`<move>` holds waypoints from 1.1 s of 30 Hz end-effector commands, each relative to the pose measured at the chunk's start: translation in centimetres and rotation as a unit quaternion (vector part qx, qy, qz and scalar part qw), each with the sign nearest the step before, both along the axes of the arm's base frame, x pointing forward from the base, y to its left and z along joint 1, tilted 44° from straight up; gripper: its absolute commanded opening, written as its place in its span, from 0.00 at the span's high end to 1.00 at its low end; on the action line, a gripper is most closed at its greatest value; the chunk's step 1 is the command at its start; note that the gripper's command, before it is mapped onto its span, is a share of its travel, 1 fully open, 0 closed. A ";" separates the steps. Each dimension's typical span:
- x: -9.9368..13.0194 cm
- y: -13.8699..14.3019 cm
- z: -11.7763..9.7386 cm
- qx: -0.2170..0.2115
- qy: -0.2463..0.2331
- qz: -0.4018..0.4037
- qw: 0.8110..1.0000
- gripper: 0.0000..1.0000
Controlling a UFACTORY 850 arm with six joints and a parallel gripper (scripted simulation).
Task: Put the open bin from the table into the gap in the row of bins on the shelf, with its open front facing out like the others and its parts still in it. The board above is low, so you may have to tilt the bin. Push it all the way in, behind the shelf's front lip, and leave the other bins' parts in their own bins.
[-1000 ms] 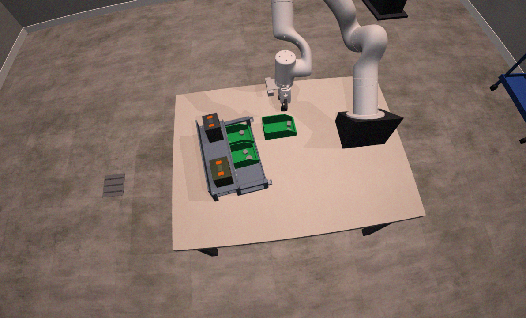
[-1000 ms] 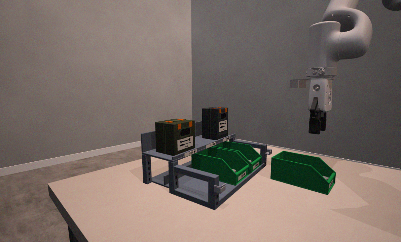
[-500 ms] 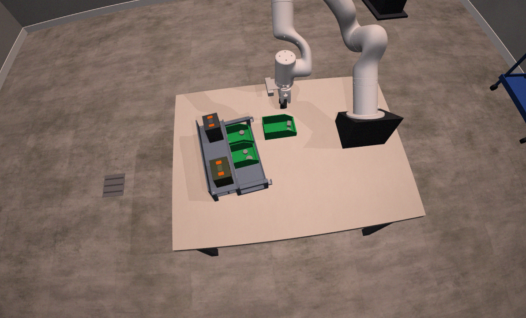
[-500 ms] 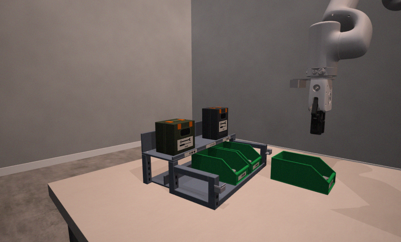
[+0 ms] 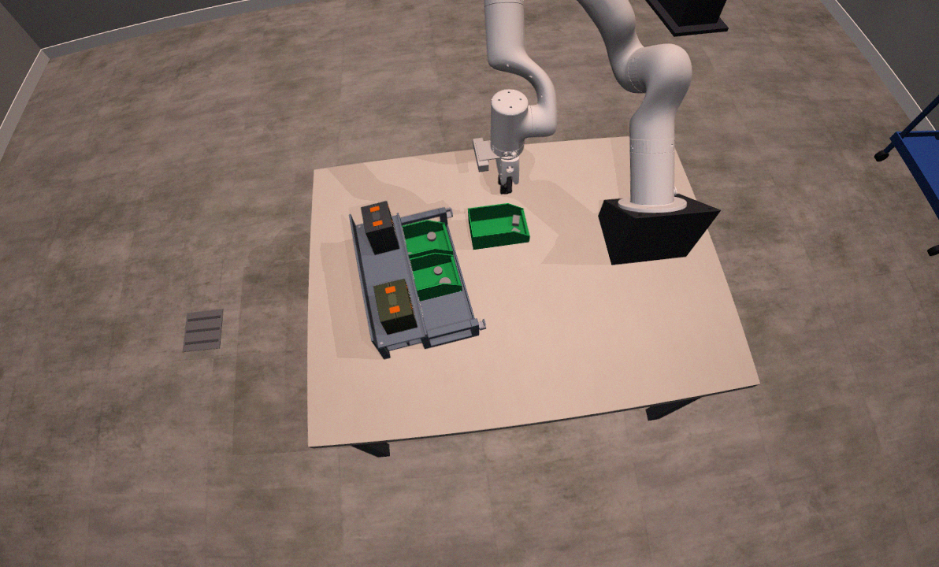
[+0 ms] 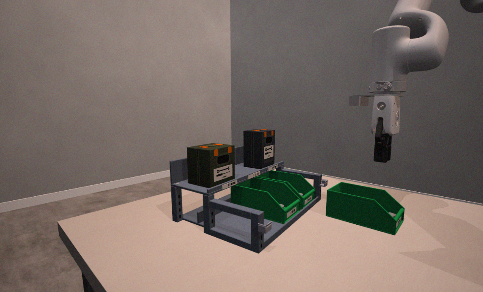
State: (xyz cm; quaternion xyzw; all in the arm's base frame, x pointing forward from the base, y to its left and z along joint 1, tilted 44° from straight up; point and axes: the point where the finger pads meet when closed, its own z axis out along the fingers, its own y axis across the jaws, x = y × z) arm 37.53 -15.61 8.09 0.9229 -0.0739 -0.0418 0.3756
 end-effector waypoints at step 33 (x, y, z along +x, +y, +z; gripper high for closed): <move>-0.9 -5.1 -5.3 0.000 -0.001 0.000 1.000 0.71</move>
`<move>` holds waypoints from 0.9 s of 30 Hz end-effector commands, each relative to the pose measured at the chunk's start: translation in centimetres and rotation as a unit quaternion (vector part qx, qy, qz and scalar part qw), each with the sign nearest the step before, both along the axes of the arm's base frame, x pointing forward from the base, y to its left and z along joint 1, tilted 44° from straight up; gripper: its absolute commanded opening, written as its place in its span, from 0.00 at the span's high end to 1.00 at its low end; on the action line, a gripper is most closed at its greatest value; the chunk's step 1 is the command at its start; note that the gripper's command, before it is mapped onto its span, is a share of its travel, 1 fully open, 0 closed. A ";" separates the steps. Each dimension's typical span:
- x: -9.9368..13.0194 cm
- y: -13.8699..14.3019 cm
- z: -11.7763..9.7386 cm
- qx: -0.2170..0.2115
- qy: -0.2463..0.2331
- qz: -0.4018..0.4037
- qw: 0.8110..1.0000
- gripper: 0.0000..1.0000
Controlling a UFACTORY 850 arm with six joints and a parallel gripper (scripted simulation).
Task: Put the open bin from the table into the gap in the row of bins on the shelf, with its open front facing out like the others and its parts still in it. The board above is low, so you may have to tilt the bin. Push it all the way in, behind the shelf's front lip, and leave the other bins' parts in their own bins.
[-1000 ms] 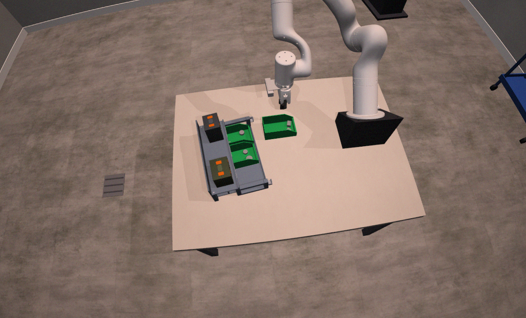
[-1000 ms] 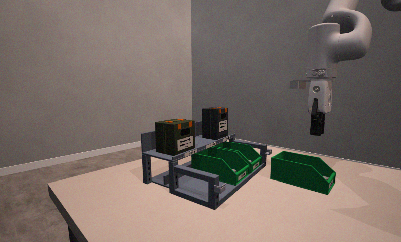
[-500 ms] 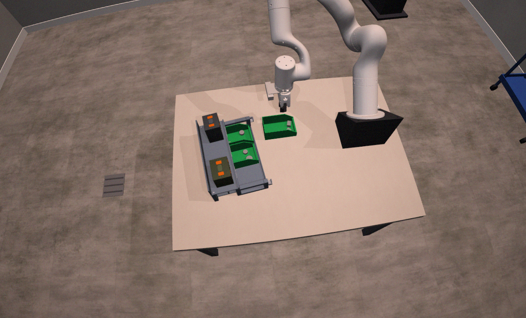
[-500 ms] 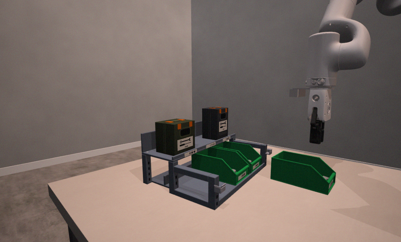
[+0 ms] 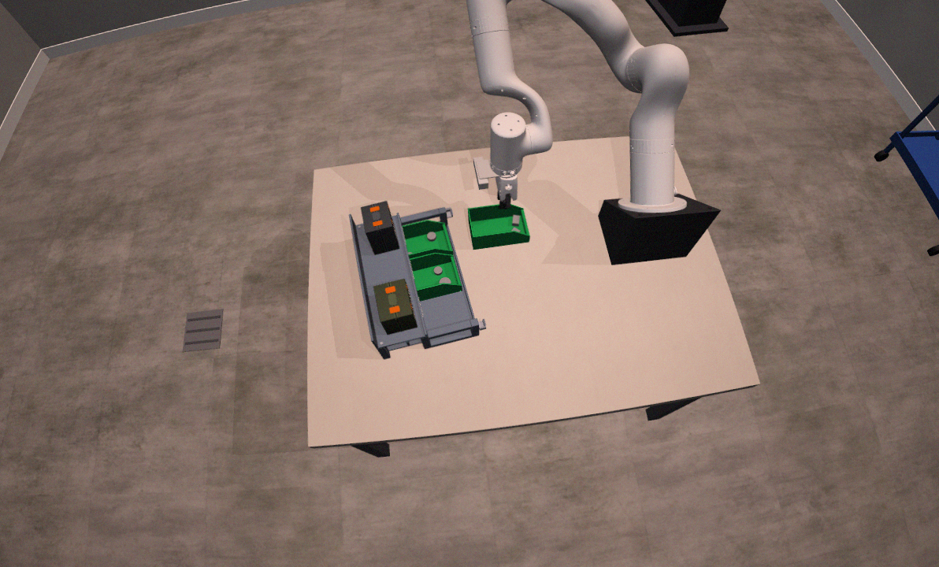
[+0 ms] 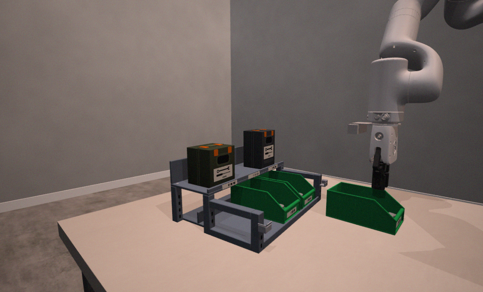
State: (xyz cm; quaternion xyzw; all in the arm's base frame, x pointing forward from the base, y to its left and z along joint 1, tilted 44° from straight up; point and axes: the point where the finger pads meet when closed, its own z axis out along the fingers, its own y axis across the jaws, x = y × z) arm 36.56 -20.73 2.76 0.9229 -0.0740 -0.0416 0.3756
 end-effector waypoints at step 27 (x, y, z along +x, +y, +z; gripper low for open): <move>0.1 0.4 0.5 0.000 0.000 0.000 1.000 0.71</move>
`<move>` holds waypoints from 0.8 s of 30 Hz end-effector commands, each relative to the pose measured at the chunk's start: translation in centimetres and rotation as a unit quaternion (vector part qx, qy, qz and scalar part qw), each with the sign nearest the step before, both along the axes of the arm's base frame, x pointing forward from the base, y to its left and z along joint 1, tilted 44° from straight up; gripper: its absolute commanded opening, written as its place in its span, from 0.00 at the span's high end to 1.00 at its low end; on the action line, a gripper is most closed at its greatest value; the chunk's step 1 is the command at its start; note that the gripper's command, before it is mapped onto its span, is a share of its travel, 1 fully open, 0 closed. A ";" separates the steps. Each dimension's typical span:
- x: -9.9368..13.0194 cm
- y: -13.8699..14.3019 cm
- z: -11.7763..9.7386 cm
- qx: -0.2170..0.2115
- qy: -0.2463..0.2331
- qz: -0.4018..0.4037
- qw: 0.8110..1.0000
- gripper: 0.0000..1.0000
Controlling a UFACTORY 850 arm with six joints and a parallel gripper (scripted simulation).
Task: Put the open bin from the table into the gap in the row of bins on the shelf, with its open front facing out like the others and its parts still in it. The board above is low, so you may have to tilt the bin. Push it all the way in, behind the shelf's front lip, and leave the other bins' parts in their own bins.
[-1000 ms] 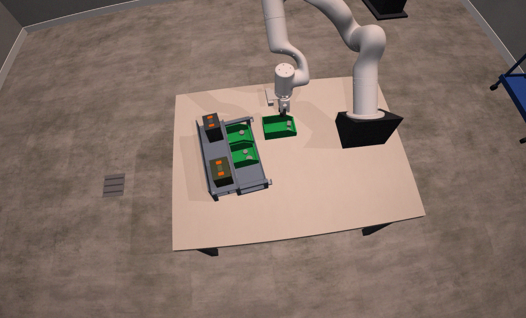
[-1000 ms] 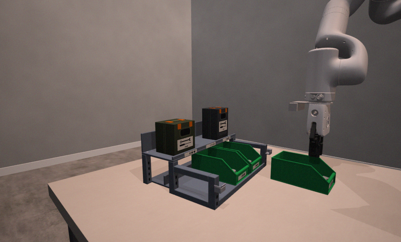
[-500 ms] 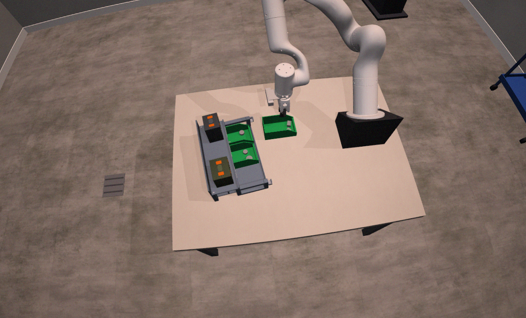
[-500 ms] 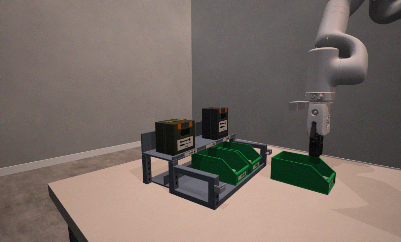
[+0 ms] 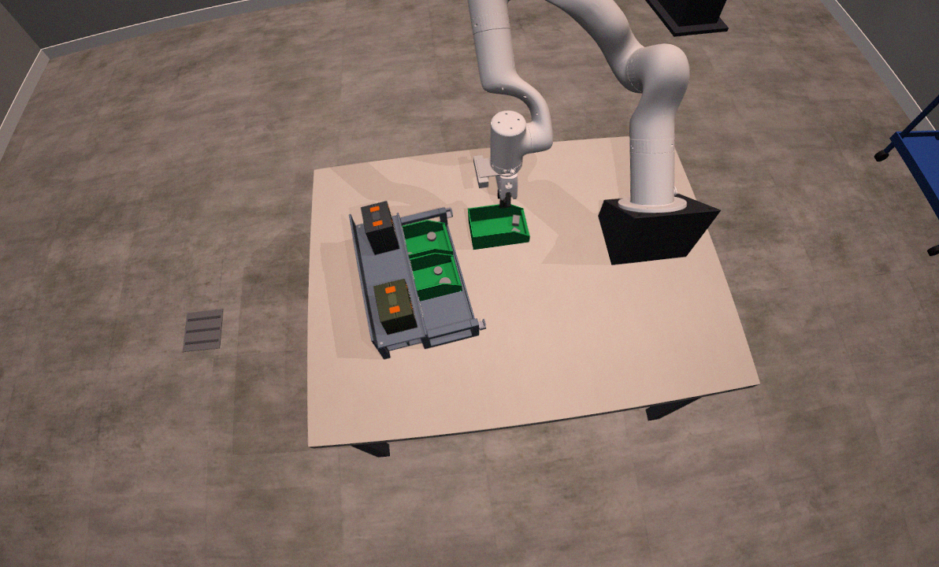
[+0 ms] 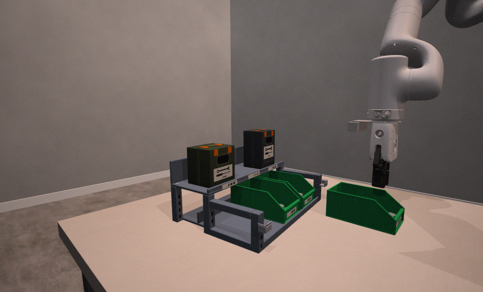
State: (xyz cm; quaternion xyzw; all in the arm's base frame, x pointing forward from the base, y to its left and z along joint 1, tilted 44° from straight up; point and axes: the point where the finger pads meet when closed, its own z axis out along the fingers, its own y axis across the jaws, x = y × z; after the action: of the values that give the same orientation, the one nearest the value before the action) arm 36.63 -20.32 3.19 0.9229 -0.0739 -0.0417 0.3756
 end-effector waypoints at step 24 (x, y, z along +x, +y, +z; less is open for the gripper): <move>0.1 0.2 0.2 0.000 0.000 0.000 1.000 0.71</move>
State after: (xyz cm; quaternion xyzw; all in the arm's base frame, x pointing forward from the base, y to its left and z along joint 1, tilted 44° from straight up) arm 36.65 -20.16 3.36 0.9229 -0.0739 -0.0418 0.3756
